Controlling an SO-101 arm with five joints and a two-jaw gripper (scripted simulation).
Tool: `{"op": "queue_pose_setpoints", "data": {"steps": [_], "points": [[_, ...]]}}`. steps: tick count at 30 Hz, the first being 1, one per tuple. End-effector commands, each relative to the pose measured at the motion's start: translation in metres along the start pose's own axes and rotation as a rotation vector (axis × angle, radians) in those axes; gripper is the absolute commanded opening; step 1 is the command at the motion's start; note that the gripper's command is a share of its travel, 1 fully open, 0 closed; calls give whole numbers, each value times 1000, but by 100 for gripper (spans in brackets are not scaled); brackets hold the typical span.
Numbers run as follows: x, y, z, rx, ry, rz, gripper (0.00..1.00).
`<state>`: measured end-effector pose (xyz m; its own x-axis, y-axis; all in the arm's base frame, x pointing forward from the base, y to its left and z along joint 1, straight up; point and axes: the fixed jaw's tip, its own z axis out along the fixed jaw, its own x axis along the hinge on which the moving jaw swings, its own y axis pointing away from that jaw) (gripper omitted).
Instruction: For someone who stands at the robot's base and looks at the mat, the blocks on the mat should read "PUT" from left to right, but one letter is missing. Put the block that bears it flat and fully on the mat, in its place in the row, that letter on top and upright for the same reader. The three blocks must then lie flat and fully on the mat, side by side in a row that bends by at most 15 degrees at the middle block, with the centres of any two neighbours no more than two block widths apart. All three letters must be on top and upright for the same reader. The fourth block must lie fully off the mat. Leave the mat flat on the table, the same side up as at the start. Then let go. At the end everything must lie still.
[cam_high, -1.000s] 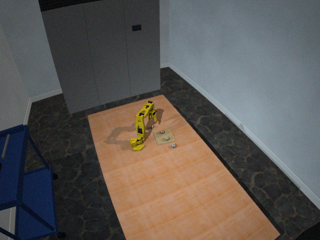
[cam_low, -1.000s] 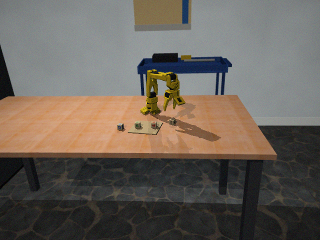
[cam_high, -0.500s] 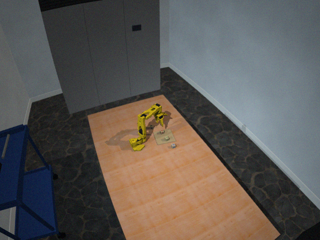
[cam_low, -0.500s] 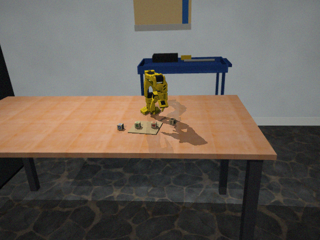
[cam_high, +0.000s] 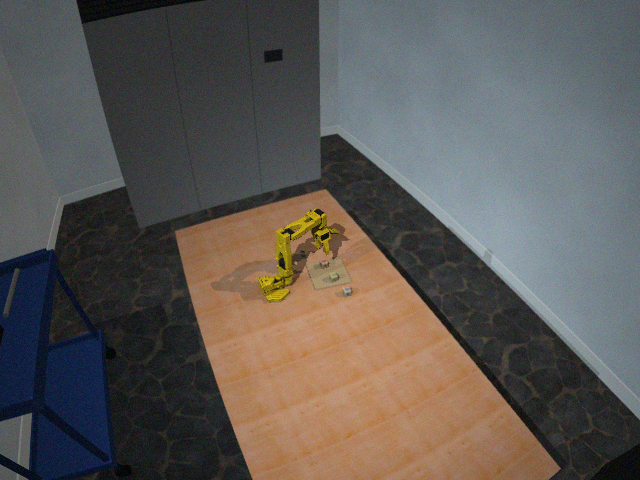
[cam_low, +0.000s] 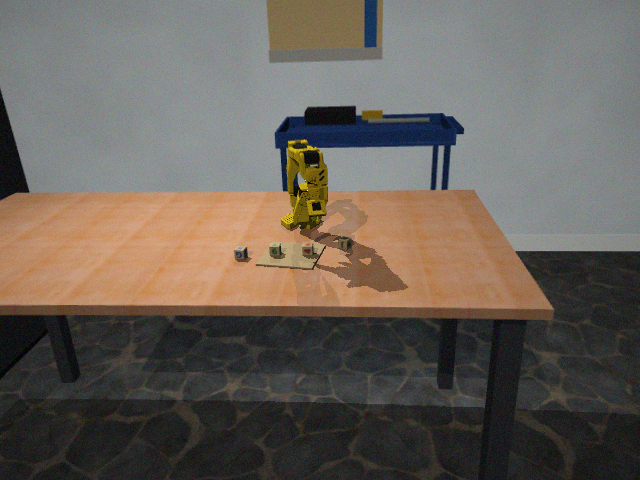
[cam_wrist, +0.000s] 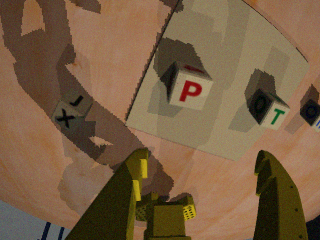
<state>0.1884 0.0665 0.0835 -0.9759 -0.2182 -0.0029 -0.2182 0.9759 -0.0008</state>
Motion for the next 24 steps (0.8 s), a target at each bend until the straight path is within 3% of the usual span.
{"op": "queue_pose_setpoints", "data": {"steps": [1, 13, 21, 24], "points": [[-4, 0, -9, -6, -56, 7, 32], [-4, -5, -9, -5, -56, 30, 32], [0, -72, -9, 5, -56, 362, 32], [3, -82, -9, 7, -56, 410, 32]]}}
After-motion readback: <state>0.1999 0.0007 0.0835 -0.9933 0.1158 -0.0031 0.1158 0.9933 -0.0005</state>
